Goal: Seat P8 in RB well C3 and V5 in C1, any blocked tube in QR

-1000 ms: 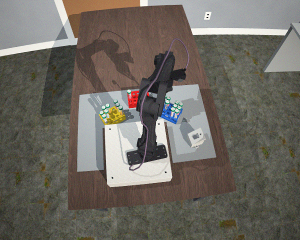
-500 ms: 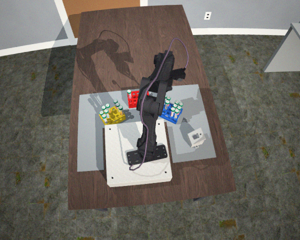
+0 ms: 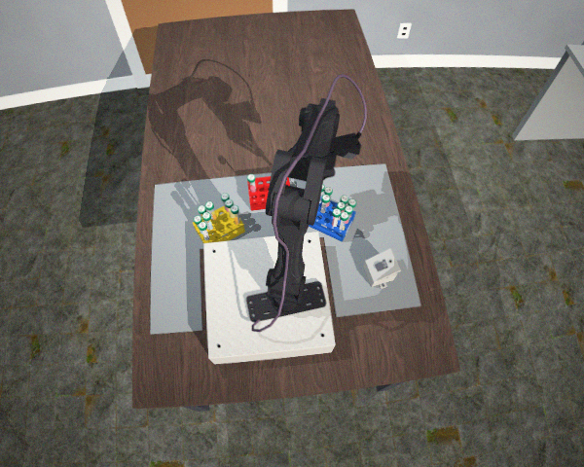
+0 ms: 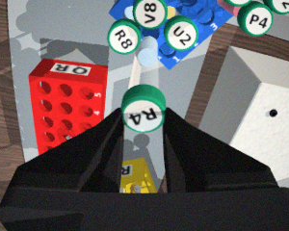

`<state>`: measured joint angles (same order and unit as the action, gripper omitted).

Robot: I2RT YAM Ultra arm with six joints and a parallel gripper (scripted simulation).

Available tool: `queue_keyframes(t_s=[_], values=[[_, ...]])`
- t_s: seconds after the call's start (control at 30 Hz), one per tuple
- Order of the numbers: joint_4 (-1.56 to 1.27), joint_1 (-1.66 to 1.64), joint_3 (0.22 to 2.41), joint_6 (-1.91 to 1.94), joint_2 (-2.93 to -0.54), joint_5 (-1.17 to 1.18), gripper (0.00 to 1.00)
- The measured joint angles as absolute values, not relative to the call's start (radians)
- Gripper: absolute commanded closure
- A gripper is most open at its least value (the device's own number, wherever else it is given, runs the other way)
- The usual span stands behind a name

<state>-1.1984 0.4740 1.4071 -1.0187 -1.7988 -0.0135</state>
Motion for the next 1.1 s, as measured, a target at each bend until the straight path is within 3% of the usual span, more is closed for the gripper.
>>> queue_keyframes(t_s=[1.1], values=[[-1.161, 0.472, 1.368, -1.020, -1.800, -0.014, 1.00]])
